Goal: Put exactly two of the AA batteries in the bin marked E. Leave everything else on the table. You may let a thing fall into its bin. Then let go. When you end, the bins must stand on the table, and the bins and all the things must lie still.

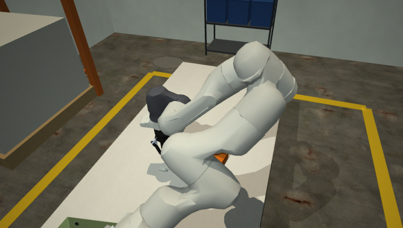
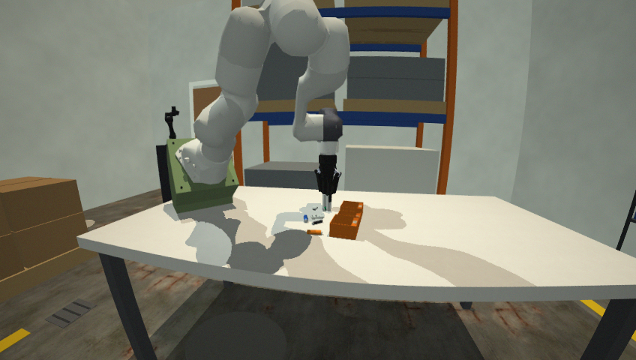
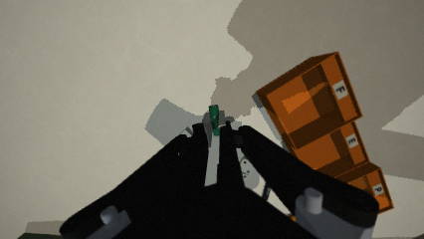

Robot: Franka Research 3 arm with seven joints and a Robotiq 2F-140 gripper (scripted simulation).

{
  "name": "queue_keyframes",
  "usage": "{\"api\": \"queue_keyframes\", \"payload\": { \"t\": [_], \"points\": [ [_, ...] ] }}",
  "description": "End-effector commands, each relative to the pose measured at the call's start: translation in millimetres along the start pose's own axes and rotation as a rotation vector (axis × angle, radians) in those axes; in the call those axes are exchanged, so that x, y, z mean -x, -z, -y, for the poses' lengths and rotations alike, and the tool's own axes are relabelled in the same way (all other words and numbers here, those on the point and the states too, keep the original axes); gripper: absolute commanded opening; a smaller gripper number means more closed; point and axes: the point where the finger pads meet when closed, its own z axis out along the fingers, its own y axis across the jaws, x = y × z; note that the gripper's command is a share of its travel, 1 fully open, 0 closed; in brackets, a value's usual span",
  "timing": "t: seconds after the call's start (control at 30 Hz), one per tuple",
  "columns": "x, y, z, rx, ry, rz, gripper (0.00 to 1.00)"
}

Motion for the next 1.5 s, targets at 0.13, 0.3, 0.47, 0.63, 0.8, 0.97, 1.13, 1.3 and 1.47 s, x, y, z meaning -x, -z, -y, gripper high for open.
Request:
{"api": "queue_keyframes", "payload": {
  "t": [0.13,0.3,0.47,0.63,0.8,0.97,1.13,1.3,1.47],
  "points": [
    [1,-1,1,-0.003,-0.003,0.0,0.05],
    [1,12,1,-0.003,-0.003,0.0,0.05],
    [1,29,1,-0.003,-0.003,0.0,0.05],
    [1,39,1,-0.003,-0.003,0.0,0.05],
    [1,55,0,-0.003,-0.003,0.0,0.05],
    [1,59,0,-0.003,-0.003,0.0,0.05],
    [1,59,0,-0.003,-0.003,0.0,0.05],
    [1,59,0,-0.003,-0.003,0.0,0.05],
    [1,59,0,-0.003,-0.003,0.0,0.05]
  ]
}}
